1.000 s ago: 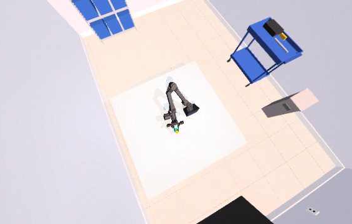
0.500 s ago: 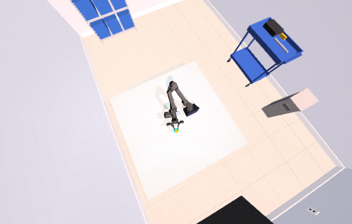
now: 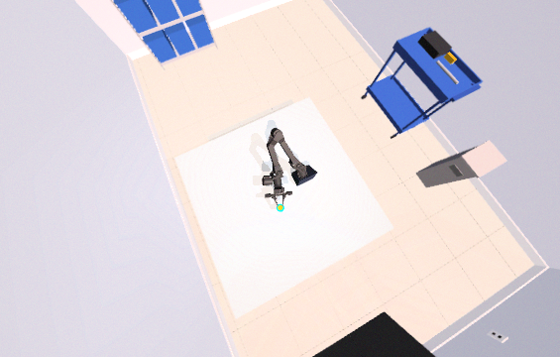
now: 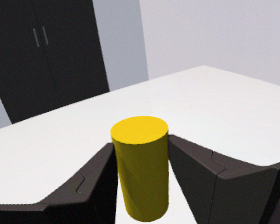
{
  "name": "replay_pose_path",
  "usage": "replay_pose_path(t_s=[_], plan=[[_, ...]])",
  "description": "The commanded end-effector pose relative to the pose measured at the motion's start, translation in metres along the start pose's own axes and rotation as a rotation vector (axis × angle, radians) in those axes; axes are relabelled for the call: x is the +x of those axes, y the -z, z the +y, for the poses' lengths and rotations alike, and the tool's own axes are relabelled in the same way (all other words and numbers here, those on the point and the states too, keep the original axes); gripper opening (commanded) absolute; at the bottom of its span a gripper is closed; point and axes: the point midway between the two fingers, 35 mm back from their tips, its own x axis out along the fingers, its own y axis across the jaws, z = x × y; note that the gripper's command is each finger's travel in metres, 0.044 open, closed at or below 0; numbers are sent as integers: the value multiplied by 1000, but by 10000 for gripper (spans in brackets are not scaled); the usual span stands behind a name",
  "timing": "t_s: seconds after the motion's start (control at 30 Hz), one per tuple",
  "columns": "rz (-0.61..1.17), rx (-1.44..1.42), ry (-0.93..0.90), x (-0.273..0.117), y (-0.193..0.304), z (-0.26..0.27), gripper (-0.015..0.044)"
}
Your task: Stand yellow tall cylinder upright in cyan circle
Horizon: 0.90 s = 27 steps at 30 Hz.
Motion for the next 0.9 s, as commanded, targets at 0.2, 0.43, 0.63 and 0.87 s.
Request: replay_pose_path(t_s=[0.2,0.43,0.63,0.87], plan=[[-55,-46,32,-7,-3,3,105],[-55,-46,32,-7,-3,3,105],[-55,-46,32,-7,-3,3,105],[-49,-47,30,-6,7,0,105]])
